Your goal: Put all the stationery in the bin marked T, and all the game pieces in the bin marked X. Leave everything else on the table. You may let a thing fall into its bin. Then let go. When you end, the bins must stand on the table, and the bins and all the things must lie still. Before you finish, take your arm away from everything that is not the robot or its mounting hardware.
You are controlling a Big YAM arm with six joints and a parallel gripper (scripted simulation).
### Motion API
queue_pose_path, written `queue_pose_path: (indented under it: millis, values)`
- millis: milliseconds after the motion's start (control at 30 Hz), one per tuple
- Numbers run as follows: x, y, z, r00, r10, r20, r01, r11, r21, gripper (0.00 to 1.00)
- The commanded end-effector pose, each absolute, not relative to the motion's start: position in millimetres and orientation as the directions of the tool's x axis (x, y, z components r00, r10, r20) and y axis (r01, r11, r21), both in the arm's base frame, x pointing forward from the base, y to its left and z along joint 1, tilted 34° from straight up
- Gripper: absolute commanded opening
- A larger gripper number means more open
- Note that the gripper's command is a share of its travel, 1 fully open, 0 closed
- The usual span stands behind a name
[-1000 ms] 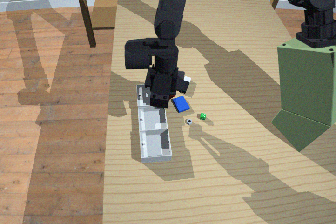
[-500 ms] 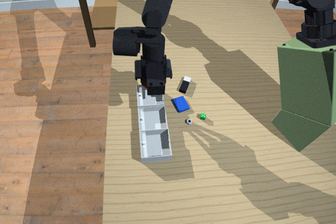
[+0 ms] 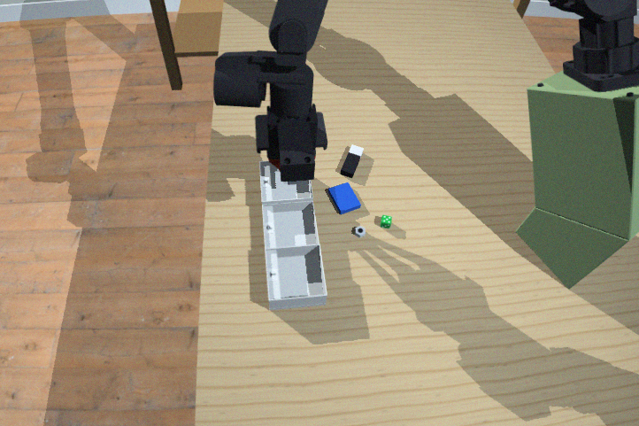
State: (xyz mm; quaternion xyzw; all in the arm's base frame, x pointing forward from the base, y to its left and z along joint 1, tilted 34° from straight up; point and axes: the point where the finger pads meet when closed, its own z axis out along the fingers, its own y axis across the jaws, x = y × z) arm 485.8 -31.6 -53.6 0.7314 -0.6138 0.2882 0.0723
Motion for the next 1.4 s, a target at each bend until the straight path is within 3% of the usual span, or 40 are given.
queue_pose_path:
  millis: [0, 767, 1267, 1300, 1367]
  values:
    - [493.7, -36.5, -57.5, 0.081, -0.856, 0.511, -0.937, -0.240, -0.254, 0.20]
    - [508.1, -49.3, -91.0, 0.091, -0.854, 0.512, -0.934, -0.252, -0.254, 0.20]
    - [512.6, -52.8, -73.1, 0.075, -0.856, 0.511, -0.931, -0.244, -0.271, 0.20]
    - [511.7, -52.9, -73.5, 0.076, -0.856, 0.511, -0.932, -0.243, -0.270, 0.30]
    - [511.1, -53.1, -73.7, 0.076, -0.856, 0.511, -0.932, -0.243, -0.268, 0.30]
